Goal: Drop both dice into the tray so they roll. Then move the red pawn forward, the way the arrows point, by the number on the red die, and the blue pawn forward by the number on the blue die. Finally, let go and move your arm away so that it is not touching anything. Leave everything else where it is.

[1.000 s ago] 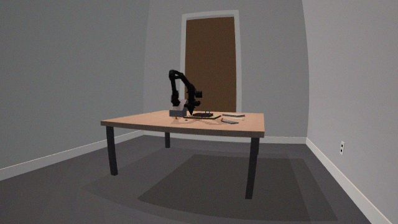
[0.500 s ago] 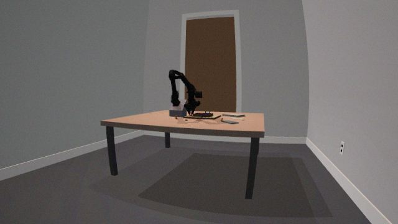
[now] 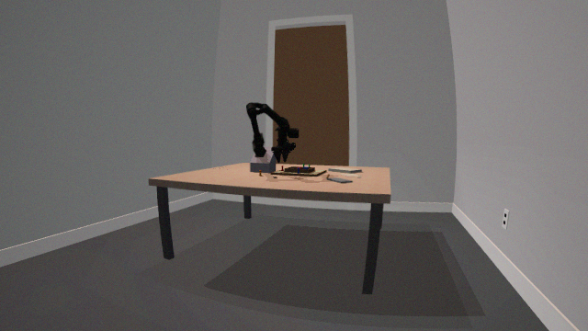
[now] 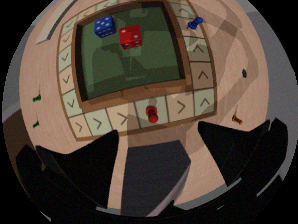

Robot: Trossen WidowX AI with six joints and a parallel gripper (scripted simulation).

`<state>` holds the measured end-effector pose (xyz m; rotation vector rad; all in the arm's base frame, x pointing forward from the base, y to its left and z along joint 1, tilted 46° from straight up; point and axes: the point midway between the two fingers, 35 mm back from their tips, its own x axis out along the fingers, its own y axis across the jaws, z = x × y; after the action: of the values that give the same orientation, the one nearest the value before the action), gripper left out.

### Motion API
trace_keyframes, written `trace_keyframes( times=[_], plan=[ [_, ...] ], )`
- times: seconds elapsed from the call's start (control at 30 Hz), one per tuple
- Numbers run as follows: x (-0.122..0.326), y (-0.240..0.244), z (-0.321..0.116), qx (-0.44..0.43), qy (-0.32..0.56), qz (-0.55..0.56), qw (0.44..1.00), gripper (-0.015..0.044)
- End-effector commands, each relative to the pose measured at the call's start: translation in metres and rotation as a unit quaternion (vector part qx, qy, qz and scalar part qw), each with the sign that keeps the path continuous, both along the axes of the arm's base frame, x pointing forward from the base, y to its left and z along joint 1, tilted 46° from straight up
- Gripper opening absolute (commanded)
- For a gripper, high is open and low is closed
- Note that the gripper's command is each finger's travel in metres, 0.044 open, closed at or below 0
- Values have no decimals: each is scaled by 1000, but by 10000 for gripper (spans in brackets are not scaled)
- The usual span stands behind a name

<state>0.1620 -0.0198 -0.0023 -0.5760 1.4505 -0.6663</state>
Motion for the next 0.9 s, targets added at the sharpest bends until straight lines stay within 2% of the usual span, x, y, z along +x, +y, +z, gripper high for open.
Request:
trace_keyframes(
  times=[0.0, 0.17, 0.33, 0.87],
  plan=[
    [34, 3, 12, 11, -15, -7, 1000, 335],
    [101, -21, 43, 12, -35, -25, 999, 204],
    [142, -48, 66, 3, -49, -39, 998, 200],
    [143, -62, 59, 2, -49, -39, 998, 200]
  ],
)
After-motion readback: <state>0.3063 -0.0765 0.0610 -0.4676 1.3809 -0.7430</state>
